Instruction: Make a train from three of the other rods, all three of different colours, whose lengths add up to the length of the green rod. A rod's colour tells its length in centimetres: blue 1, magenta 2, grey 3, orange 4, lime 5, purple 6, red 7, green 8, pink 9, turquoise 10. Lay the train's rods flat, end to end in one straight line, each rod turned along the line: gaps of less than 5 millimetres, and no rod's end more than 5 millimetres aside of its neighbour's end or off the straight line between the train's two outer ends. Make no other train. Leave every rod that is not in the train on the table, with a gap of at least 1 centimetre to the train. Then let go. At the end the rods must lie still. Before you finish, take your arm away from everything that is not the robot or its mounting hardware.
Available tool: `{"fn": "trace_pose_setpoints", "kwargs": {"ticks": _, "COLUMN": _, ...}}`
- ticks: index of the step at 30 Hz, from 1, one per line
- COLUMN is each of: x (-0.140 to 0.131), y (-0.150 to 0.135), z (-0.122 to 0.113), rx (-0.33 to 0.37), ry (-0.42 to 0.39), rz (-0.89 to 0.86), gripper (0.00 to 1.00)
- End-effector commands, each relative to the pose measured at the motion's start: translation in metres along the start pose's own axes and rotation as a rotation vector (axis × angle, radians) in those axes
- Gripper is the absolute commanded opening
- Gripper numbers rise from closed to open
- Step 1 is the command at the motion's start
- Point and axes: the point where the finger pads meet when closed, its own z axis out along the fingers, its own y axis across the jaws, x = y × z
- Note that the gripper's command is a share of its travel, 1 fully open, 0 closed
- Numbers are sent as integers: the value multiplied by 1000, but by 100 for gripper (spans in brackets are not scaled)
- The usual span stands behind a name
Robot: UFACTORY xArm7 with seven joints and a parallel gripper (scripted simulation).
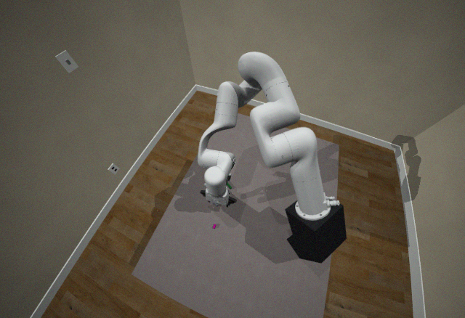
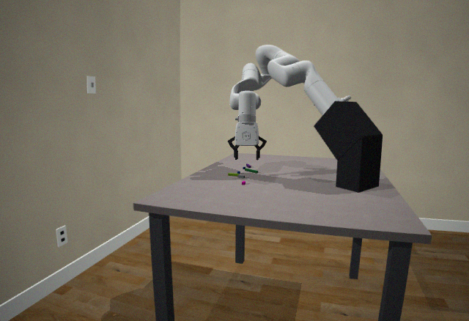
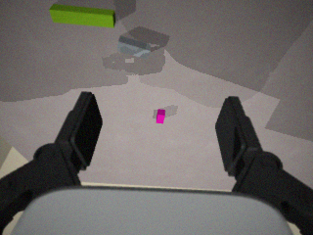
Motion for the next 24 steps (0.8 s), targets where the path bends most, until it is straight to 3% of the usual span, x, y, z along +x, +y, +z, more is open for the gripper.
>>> {"fn": "trace_pose_setpoints", "kwargs": {"ticks": 1, "x": -32, "y": 1, "z": 12, "rx": 26, "ry": 102, "rz": 113, "gripper": 100}}
{"fn": "trace_pose_setpoints", "kwargs": {"ticks": 24, "x": -34, "y": 2, "z": 12, "rx": 27, "ry": 102, "rz": 121, "gripper": 100}}
